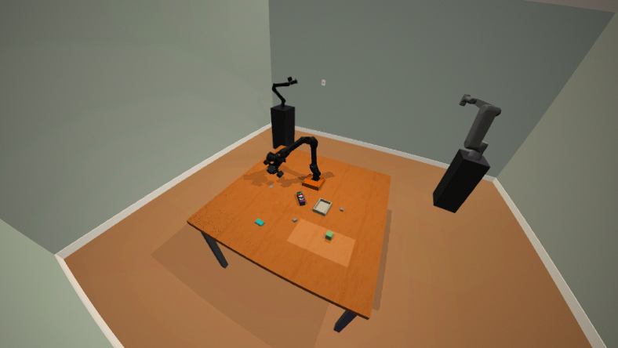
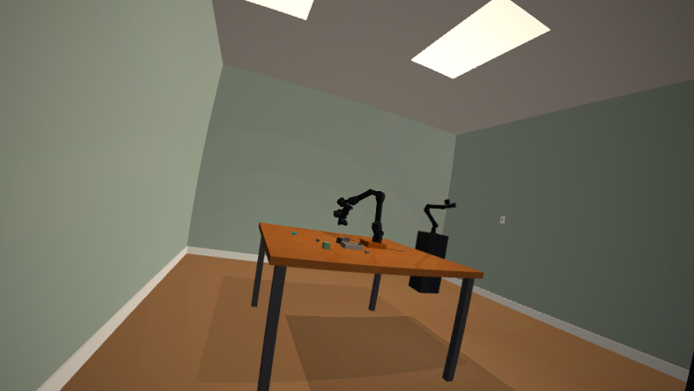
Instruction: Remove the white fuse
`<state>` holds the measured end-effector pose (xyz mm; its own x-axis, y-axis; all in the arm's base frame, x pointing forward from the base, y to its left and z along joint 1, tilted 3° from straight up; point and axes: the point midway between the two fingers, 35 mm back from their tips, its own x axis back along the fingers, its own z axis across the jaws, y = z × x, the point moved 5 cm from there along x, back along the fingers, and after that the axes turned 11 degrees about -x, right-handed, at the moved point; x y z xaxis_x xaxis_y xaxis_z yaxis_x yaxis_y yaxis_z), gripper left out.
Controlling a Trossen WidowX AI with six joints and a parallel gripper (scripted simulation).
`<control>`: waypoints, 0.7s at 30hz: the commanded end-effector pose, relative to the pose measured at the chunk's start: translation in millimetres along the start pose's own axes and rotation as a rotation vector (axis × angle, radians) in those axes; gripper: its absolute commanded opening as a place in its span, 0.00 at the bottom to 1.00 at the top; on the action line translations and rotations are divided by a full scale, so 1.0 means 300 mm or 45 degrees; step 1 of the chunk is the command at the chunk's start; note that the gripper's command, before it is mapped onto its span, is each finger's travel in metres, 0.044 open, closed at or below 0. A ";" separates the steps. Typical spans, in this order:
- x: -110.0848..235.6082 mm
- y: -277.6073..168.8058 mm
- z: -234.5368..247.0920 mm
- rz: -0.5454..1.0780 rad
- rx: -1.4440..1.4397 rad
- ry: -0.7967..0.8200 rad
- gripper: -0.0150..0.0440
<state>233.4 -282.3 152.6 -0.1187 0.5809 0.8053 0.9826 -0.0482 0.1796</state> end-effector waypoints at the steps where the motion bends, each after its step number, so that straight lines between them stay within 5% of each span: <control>1: 0.070 0.092 0.194 -0.093 0.557 0.175 0.36; 10: 0.239 0.150 0.543 -0.320 1.594 0.435 0.36; 21: 0.461 0.049 0.874 -0.672 2.779 0.669 0.36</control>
<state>285.7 -36.1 120.4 -0.0768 0.1005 0.9920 -0.1912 0.9749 -0.1136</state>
